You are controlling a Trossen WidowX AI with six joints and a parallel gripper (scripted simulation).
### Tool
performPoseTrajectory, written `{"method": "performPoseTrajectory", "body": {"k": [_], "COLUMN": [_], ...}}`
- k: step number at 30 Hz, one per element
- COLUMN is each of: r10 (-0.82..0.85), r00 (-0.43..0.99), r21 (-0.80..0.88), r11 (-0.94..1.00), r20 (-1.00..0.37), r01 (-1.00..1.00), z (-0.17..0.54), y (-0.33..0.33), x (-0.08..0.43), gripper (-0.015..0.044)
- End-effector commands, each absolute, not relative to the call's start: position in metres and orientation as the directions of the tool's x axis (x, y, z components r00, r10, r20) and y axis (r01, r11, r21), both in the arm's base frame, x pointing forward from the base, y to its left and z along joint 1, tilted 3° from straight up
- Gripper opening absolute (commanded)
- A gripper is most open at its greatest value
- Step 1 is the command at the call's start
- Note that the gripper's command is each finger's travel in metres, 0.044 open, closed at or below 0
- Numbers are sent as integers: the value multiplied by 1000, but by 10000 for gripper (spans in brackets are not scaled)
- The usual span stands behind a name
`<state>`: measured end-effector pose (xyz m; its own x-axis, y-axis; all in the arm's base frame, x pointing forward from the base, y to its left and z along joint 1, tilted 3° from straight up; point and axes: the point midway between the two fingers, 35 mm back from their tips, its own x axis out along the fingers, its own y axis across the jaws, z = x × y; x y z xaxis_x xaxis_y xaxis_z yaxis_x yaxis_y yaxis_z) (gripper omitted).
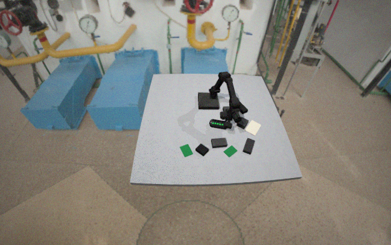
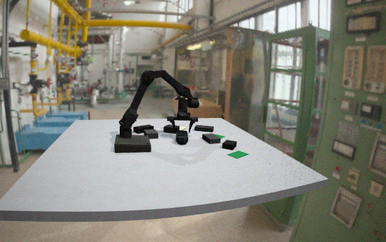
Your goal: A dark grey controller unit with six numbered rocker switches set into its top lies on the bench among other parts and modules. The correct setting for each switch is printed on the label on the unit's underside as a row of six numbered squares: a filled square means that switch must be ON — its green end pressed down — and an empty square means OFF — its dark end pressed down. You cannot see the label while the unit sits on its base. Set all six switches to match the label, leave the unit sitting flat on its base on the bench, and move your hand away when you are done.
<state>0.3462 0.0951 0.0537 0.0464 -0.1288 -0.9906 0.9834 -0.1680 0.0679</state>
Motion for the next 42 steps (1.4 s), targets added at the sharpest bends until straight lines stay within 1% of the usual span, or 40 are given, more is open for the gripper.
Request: {"method": "performPoseTrajectory", "body": {"k": [1,42], "r10": [-133,-119], "r00": [41,43], "r21": [64,64], "r11": [-173,-172], "r20": [-990,-992], "r01": [983,983], "z": [50,64], "y": [95,88], "x": [346,344], "gripper": [328,336]}}
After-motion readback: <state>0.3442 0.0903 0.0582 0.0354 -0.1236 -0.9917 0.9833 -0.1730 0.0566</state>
